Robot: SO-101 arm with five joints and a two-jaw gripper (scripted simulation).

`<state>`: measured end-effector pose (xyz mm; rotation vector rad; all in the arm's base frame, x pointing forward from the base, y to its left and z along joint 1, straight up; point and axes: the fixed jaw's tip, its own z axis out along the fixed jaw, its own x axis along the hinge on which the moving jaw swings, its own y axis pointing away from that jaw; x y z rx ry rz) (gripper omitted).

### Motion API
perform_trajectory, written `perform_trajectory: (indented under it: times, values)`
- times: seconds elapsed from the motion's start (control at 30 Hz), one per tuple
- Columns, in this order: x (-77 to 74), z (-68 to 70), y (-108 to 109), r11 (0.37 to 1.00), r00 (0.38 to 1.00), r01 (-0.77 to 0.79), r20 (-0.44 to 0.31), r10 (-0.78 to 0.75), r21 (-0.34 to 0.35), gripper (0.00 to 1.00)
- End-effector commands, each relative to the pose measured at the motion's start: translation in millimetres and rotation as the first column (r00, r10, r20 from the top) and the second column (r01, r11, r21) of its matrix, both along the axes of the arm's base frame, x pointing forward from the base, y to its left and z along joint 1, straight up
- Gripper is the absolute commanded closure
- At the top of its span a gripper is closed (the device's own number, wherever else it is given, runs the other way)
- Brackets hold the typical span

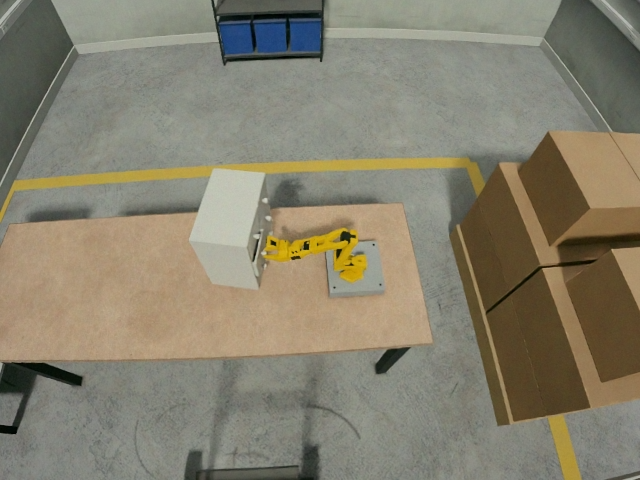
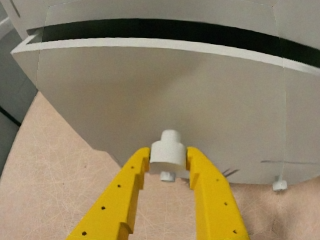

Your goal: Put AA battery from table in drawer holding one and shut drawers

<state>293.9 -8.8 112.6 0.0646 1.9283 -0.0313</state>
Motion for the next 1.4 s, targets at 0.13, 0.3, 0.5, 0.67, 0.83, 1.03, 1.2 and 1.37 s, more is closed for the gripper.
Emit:
perform_trajectory:
  times: [0.13,0.3,0.5,0.67,0.83,1.03,1.2,1.37]
  values:
    - [8.9,1.3,-2.5,1.0,1.0,0.004,0.007,-0.004,-0.006,1.0]
    - [14.6,1.2,-3.4,1.0,1.0,0.006,0.007,-0.006,-0.006,1.0]
    - [15.8,1.1,-3.6,1.0,1.0,0.006,0.007,-0.006,-0.006,1.0]
    - [14.8,1.2,-2.8,1.0,1.0,0.005,0.006,-0.005,-0.003,1.0]
    - [13.8,1.2,-2.1,1.0,1.0,0.004,0.005,-0.004,0.0,1.0]
    - [13.5,1.2,-1.8,1.0,1.0,0.003,0.005,-0.003,0.001,1.0]
    - [13.5,1.2,-1.8,1.0,1.0,0.003,0.005,-0.003,0.001,0.97]
    - [13.5,1.2,-1.8,1.0,1.0,0.003,0.005,-0.003,0.001,0.93]
